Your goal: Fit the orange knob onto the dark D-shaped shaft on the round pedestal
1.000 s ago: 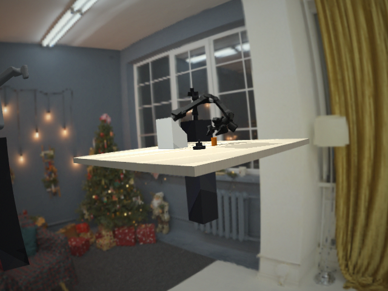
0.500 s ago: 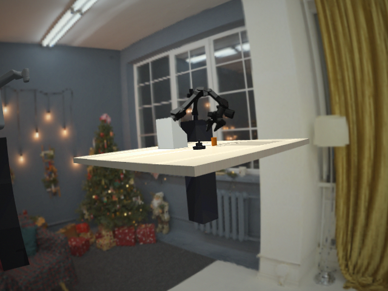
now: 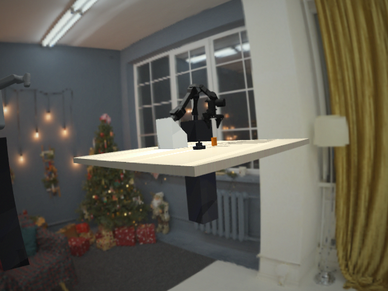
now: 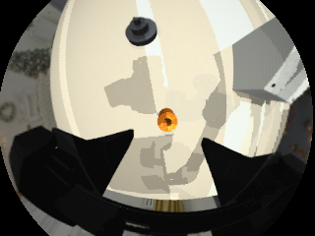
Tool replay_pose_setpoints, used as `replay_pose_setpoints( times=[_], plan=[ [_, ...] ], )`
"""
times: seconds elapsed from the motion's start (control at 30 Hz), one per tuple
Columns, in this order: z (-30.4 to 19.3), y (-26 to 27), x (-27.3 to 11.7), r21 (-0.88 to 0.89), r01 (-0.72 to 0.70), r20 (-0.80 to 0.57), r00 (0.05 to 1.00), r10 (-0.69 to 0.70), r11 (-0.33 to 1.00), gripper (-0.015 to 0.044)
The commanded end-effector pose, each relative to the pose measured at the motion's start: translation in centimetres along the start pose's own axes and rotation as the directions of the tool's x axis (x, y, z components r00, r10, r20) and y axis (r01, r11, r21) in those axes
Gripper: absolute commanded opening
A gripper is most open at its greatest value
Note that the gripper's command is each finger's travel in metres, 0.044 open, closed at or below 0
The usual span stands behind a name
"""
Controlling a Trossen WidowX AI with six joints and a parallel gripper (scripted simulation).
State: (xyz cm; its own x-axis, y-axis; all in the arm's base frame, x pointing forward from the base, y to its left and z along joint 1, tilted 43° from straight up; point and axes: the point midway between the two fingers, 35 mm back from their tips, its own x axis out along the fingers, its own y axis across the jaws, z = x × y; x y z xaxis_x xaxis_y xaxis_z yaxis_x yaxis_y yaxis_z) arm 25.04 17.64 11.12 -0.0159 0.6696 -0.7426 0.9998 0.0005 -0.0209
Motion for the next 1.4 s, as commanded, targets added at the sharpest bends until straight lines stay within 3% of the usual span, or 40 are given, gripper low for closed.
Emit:
replay_pose_setpoints(
  times=[0.0, 0.17, 0.33, 0.53, 0.7, 1.37],
  plan=[
    [0.01, -0.13, -0.1, -0.011, -0.004, -0.025, 1.0, 0.004, 1.0, 0.044],
    [0.01, -0.13, -0.1, -0.074, -0.006, -0.025, 1.0, 0.004, 0.997, 0.044],
    [0.01, -0.13, -0.1, -0.516, -0.016, -0.025, 1.0, 0.004, 0.856, 0.044],
    [-0.04, -0.11, -0.1, -0.903, -0.024, -0.025, 1.0, 0.004, 0.429, 0.044],
    [-0.1, -0.08, -0.1, -0.999, -0.025, -0.025, 1.0, 0.004, 0.024, 0.044],
    [-0.1, -0.08, -0.1, -1.0, -0.025, -0.025, 1.0, 0.004, 0.009, 0.044]
  ],
)
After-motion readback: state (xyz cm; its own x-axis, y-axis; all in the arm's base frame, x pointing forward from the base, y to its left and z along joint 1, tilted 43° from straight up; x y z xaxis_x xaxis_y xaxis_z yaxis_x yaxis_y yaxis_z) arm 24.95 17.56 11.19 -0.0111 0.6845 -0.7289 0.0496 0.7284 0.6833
